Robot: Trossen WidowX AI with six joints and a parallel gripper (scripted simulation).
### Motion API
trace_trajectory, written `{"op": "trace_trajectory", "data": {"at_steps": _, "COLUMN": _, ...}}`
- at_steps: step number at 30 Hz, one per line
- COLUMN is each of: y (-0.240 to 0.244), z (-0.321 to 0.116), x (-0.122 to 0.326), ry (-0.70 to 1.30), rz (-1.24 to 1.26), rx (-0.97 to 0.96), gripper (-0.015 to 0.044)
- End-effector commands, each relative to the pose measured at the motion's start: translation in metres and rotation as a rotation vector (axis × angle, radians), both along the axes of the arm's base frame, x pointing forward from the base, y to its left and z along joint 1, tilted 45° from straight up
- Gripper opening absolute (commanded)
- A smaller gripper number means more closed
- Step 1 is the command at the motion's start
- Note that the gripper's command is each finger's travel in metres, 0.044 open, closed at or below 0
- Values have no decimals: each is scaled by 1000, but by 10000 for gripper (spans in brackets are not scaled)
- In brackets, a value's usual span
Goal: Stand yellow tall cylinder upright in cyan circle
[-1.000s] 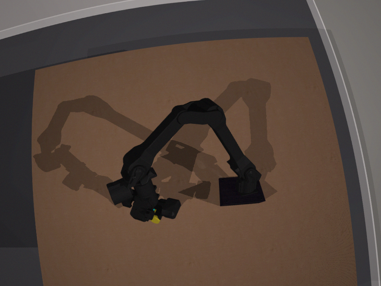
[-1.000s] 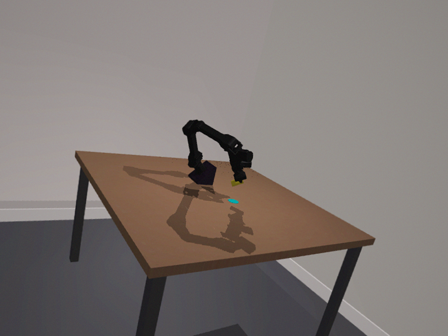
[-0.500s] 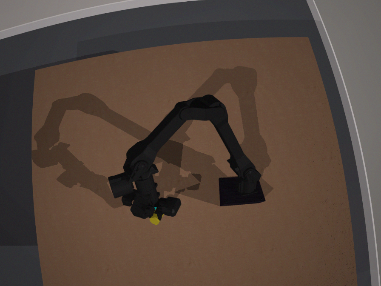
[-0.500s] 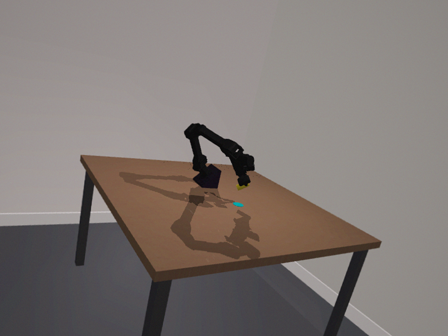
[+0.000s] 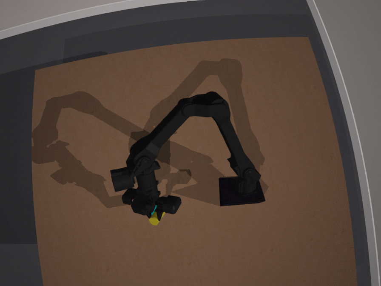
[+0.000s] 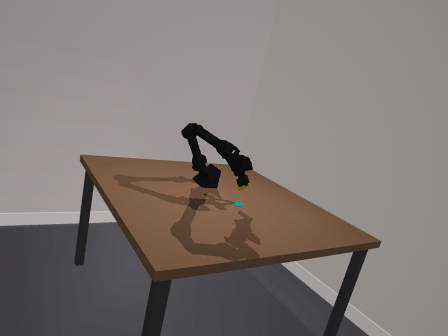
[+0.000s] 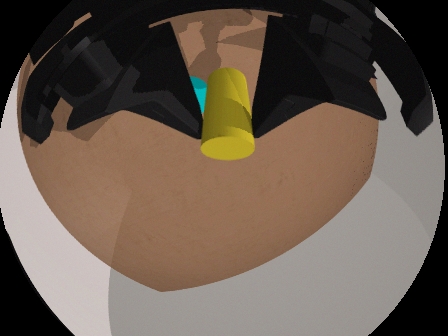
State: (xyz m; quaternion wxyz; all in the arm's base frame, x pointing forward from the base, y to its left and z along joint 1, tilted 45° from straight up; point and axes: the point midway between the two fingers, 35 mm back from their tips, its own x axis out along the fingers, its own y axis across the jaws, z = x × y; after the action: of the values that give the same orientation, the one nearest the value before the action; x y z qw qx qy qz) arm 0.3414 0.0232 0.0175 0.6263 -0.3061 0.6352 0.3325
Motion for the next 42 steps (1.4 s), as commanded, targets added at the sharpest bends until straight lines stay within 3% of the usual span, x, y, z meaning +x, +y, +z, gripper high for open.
{"op": "trace_trajectory", "data": {"at_steps": 1, "y": 2, "z": 2, "x": 1, "ry": -23, "rz": 10, "rx": 34, "gripper": 105}}
{"op": "trace_trajectory", "data": {"at_steps": 42, "y": -2, "z": 13, "x": 2, "ry": -234, "rz": 70, "rx": 263, "gripper": 105}}
